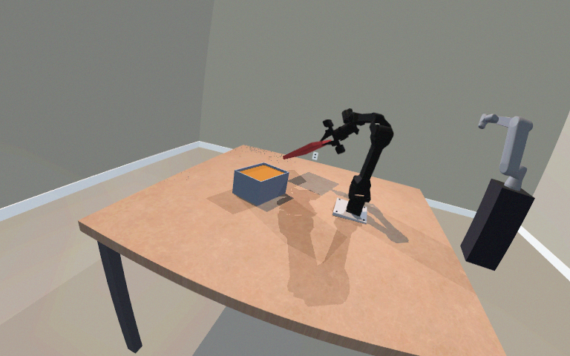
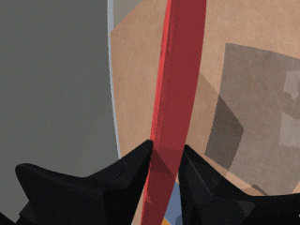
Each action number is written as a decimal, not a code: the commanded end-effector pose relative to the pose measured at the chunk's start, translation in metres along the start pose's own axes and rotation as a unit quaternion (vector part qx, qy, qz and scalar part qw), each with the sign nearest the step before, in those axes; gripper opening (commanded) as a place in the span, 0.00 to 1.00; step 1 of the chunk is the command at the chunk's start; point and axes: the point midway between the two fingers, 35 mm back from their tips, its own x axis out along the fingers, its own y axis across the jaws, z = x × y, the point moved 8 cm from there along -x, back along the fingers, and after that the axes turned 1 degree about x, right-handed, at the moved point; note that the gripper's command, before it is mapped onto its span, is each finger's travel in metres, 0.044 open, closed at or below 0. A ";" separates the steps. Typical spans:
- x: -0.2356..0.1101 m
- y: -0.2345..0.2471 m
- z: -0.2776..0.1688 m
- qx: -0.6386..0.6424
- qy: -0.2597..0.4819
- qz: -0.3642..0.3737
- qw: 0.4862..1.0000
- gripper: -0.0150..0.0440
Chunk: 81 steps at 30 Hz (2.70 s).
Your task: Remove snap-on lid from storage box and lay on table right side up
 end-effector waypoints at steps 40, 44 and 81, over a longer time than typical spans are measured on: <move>0.020 -0.024 0.000 -0.005 0.000 0.007 1.000 0.25; 0.022 -0.026 0.000 -0.005 0.000 0.007 1.000 0.25; 0.042 -0.049 0.000 -0.005 0.000 0.007 1.000 0.25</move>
